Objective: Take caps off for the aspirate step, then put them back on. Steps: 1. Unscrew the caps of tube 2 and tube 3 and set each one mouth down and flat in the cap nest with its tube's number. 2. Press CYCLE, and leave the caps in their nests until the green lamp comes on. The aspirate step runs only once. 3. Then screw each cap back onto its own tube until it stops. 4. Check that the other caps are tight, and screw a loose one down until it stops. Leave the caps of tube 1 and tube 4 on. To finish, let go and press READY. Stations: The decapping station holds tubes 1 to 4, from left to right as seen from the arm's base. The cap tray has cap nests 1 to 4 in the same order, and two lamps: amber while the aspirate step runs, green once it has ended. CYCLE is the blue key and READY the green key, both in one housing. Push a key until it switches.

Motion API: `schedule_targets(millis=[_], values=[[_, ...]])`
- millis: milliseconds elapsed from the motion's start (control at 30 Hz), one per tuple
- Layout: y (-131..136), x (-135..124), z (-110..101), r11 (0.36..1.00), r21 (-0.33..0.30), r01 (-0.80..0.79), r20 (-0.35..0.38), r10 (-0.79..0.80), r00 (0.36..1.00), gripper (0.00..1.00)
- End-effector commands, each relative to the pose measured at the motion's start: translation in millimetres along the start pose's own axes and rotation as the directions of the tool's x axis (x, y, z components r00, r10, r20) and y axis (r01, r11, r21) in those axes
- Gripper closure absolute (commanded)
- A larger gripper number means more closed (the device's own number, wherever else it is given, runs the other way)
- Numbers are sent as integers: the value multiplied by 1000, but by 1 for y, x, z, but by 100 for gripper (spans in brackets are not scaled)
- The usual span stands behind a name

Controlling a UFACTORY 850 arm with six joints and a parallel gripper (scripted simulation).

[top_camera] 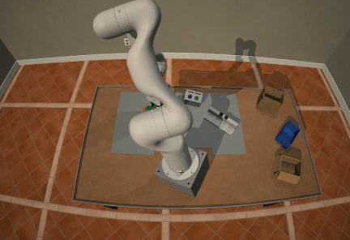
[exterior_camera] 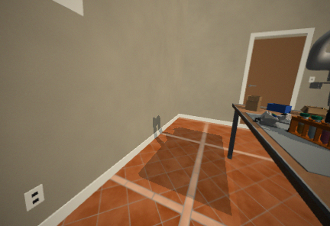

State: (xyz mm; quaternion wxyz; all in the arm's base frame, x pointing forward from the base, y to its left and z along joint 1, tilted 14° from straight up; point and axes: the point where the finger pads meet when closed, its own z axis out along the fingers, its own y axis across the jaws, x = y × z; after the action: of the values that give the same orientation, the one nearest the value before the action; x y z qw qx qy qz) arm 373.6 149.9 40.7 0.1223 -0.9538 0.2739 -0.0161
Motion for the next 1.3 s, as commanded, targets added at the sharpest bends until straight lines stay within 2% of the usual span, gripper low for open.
schedule_targets(millis=[0, 33, 100, 200, 233, 267, 300, 333, 367, 433, 500, 533, 567, 600, 633, 667, 700, 733, 767, 800, 833, 867, 900, 1167, 1200, 1267], values=[[0, 0, 0, 965, 2, -261, -5, 261, 965, 54], [0, 0, 0, 965, 2, -261, -5, 261, 965, 54], [0, 0, 0, 915, 3, -403, -5, 403, 915, 54], [0, 0, 0, 871, 3, -492, -4, 492, 871, 54], [0, 0, 0, 827, 3, -563, -4, 563, 827, 54], [0, 0, 0, 827, 3, -563, -4, 563, 827, 54], [0, 0, 0, 777, 3, -630, -4, 630, 777, 54], [-1, 0, 0, 777, 3, -630, -4, 630, 777, 54], [-1, 0, 0, 722, 4, -692, -4, 692, 722, 54], [-1, 0, 0, 722, 4, -692, -4, 692, 722, 54], [-1, 0, 0, 597, 4, -802, -3, 802, 597, 54], [-1, 0, 0, 597, 4, -802, -3, 802, 597, 54], [-1, 0, 0, 529, 5, -848, -3, 849, 529, 54], [-1, 0, 0, 528, 4, -849, -3, 849, 528, 54], [-1, 0, 0, 456, 5, -890, -2, 890, 456, 54], [-1, 0, 0, 456, 5, -890, -2, 890, 456, 54], [-1, 0, 0, 380, 5, -925, -2, 925, 380, 54], [-1, 0, 0, 380, 5, -925, -2, 925, 380, 54], [-1, 0, 0, 302, 5, -953, -1, 953, 302, 54], [-1, 0, 0, 302, 5, -953, -1, 953, 302, 54], [-1, 0, 0, 221, 5, -975, -1, 975, 221, 54], [-1, 0, 0, 169, 8, -986, -1, 986, 169, 54], [-1, 0, 0, 152, 5, -988, -1, 988, 152, 54], [-1, 0, 0, 152, 5, -988, -1, 988, 152, 54], [-1, 0, 0, 152, 5, -988, -1, 988, 152, 100], [-1, 0, 0, 152, 5, -988, -1, 988, 152, 100]])
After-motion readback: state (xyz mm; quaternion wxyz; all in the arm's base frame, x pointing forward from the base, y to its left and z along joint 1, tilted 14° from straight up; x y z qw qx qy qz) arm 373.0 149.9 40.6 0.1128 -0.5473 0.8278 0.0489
